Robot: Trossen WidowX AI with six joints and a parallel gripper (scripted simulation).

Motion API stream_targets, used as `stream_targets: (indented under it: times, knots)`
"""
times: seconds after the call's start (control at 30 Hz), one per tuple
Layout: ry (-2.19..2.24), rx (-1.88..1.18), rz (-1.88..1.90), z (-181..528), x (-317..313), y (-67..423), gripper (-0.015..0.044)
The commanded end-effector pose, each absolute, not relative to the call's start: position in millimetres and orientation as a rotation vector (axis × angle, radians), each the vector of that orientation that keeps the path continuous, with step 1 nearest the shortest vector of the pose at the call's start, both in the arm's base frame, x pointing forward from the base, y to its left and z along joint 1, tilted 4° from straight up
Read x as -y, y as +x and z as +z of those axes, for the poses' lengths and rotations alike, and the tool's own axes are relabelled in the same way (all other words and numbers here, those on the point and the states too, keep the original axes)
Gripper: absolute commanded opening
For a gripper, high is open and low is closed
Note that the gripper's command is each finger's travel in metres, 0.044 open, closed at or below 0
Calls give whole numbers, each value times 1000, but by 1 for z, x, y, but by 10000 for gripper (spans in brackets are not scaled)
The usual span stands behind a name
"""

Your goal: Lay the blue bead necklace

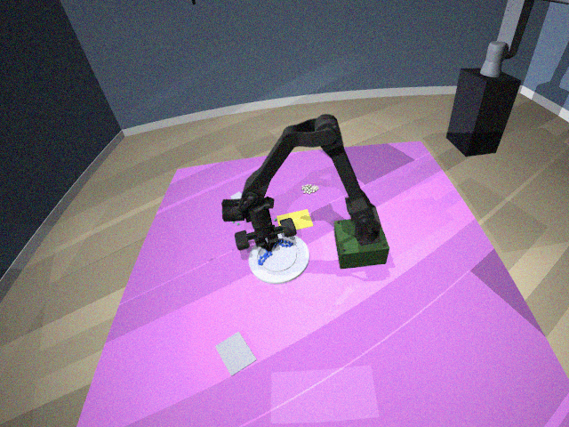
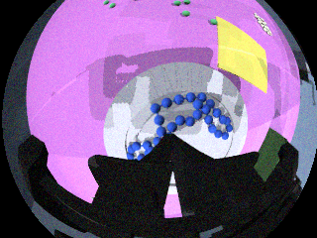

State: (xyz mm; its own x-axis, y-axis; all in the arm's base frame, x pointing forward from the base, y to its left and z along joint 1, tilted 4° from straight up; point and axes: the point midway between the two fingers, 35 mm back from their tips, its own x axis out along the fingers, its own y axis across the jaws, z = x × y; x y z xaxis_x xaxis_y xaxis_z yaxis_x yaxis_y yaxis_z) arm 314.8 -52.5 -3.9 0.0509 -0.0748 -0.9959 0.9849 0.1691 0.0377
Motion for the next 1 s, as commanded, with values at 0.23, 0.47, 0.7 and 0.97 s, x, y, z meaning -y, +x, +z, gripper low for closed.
stream_targets:
  times: [0.23,0.47,0.7,0.97]
  knots:
    - [1049,-1194,-1089,-4,52,315,210]
    - [1045,-1200,-1092,-3,52,313,394]
    - [1045,-1201,-1092,-2,52,314,440]
    - [1045,-1201,-1092,-2,52,314,440]
